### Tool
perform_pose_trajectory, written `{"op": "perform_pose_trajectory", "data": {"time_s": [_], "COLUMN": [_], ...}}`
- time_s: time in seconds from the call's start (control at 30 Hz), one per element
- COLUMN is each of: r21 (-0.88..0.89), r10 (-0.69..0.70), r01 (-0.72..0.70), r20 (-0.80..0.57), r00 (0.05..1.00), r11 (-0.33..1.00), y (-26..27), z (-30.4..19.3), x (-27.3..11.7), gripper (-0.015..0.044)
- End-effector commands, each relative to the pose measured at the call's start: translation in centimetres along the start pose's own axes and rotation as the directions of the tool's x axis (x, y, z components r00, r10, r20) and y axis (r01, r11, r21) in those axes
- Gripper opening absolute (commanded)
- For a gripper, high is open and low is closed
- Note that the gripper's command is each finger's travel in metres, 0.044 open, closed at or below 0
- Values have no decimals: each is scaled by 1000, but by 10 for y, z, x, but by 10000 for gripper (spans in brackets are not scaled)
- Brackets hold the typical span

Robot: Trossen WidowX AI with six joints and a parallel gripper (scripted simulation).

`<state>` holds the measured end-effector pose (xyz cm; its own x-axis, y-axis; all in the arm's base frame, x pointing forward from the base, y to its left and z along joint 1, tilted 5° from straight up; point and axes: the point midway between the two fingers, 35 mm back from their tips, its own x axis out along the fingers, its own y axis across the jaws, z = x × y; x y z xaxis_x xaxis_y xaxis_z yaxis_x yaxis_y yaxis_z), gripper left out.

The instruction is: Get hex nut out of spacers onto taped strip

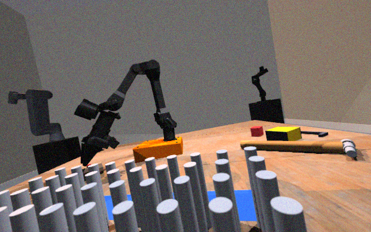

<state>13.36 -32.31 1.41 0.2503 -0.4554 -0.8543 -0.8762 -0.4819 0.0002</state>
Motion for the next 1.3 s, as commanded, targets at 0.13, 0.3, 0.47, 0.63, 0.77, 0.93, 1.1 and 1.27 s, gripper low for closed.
{"op": "perform_pose_trajectory", "data": {"time_s": [0.13,0.3,0.47,0.63,0.77,0.93,1.1,1.27], "r21": [3,3,4,4,4,4,4,3], "r10": [2,2,1,1,1,1,1,1], "r01": [-2,-2,-1,-1,-1,-1,-1,-1], "r20": [11,11,11,11,11,11,11,10], "r00": [1000,1000,1000,1000,1000,1000,1000,1000], "r11": [1000,1000,1000,1000,1000,1000,1000,1000], "y": [0,0,0,-1,-1,-1,-1,0], "z": [11,16,21,27,29,29,29,16], "x": [12,18,24,30,33,33,33,24], "gripper": [280,280,280,280,280,168,135,23]}}
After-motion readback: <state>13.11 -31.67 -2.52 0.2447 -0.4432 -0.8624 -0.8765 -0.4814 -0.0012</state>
